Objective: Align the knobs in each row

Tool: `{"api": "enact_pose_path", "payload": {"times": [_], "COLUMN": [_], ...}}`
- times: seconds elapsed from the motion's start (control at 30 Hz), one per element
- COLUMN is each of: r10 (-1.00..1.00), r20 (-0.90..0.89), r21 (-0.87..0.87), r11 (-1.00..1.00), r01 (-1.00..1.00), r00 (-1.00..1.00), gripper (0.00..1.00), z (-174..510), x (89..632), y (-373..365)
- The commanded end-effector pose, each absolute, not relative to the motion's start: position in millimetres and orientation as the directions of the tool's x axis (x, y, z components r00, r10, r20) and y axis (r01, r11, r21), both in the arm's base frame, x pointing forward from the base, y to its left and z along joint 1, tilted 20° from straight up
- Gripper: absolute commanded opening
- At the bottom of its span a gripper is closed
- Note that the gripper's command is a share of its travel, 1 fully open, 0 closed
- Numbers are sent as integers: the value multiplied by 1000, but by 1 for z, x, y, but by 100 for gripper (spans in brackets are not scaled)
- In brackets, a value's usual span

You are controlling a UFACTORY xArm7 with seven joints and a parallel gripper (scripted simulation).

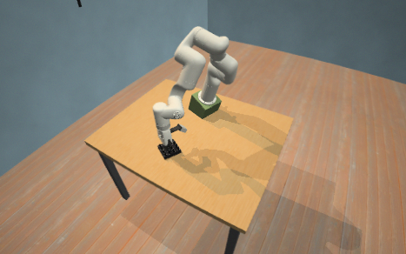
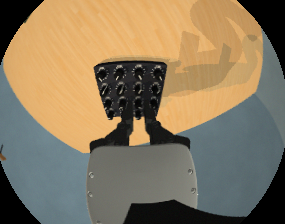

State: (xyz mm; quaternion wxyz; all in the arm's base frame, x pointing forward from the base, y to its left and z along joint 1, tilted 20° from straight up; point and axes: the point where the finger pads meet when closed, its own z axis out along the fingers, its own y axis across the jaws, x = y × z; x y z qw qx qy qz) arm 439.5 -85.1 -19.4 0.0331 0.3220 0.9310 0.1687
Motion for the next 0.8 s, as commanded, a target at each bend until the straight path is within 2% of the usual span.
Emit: {"api": "enact_pose_path", "payload": {"times": [0.0, 0.77], "r10": [612, 612], "r20": [43, 43], "r21": [336, 336], "r11": [735, 735], "r01": [589, 589], "r00": [-790, -790], "gripper": [19, 19], "z": [-20, -26], "x": [441, 442], "y": [-86, -84]}}
